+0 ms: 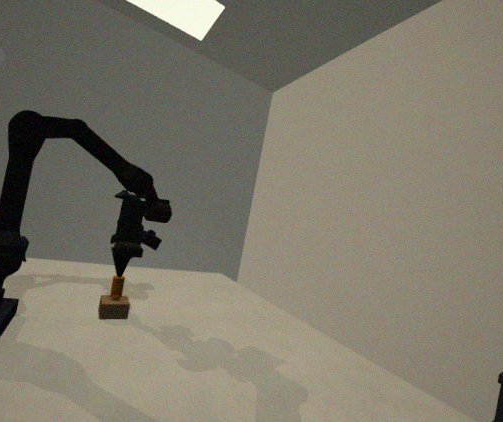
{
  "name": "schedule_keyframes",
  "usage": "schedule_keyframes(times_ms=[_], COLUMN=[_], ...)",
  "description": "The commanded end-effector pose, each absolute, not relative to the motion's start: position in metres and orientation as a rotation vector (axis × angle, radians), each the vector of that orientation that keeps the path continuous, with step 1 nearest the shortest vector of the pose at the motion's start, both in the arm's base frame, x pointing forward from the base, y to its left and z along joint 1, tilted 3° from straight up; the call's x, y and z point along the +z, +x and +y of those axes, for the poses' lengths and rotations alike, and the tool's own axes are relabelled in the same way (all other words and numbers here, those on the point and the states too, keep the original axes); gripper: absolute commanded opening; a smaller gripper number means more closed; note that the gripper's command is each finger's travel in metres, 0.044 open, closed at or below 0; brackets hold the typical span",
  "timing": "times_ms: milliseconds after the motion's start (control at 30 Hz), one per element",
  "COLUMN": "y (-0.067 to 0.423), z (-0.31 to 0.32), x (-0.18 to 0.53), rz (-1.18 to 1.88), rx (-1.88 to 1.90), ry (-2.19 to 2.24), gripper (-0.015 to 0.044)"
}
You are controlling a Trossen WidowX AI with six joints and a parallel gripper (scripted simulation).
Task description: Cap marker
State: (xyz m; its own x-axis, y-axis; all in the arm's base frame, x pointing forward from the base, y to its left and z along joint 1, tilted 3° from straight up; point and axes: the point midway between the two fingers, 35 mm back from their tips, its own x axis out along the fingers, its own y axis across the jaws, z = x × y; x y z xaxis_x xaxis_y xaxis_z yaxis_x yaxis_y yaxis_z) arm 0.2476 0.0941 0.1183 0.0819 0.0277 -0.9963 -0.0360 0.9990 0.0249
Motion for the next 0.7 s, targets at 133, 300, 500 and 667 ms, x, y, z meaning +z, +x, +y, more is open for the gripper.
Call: schedule_keyframes(times_ms=[133,300,500,667], y=[0.248,0.248,0.241,0.241], z=[0.094,0.095,0.092,0.092], x=[0.119,0.158,0.209,0.209], rz=[1.487,1.486,1.486,1.486], rx=[0.048,0.048,0.048,0.048], ry=[-0.006,-0.006,-0.006,-0.006], gripper=[0.0,0.0,0.0,0.0105])
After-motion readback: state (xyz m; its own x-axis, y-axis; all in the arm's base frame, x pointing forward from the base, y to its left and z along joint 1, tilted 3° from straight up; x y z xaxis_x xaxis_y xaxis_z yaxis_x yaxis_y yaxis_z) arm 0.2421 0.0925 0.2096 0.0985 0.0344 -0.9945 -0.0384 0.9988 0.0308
